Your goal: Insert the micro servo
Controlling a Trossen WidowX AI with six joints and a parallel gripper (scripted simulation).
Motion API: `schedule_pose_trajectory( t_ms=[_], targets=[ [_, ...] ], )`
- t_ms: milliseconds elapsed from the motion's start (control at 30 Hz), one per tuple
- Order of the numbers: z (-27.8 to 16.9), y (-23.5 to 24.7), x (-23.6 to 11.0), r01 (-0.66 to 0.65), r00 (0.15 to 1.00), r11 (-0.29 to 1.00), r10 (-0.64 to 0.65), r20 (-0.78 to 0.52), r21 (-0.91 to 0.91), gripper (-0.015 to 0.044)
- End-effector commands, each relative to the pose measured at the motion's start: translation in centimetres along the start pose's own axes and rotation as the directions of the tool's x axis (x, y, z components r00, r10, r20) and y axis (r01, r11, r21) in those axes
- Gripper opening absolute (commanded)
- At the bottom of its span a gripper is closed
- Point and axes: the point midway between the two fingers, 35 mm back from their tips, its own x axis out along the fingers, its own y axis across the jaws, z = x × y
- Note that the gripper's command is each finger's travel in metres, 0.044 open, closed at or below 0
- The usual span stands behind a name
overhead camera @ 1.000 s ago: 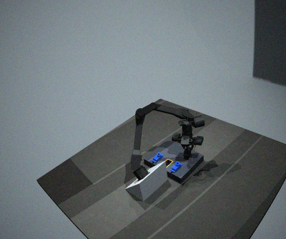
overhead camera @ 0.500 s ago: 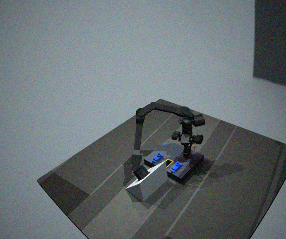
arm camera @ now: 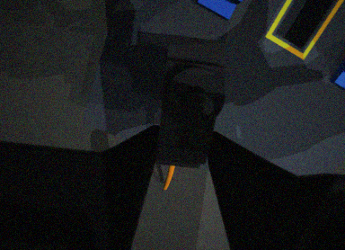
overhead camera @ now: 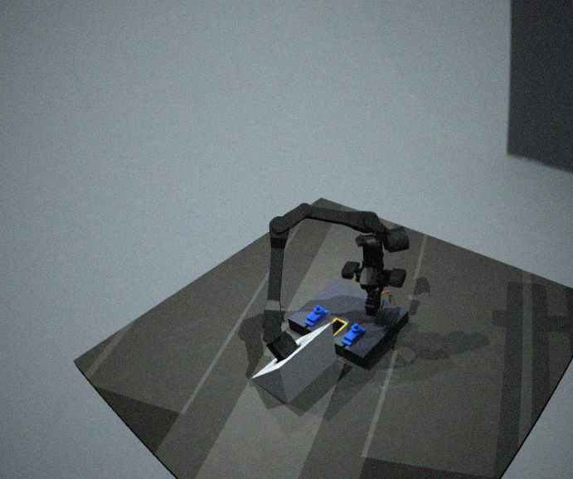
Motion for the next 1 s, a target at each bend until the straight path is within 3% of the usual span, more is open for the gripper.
schedule_pose_trajectory(
  t_ms=[0, 200, 767, 967],
  targets=[
    [1.3, -0.2, -0.3, -0.009, 1.0, 1.0, 0.009, 0.0, -0.003, 0.0],
    [2.7, -0.5, -0.2, -0.009, 1.0, 1.0, 0.009, 0.001, -0.003, 0.0],
    [0.5, -7.2, -0.2, -0.005, 1.0, 1.0, 0.005, 0.0, -0.002, 0.0],
    [0.5, -7.2, -0.2, -0.005, 1.0, 0.993, 0.005, 0.001, -0.12, 0.0]
  ],
)
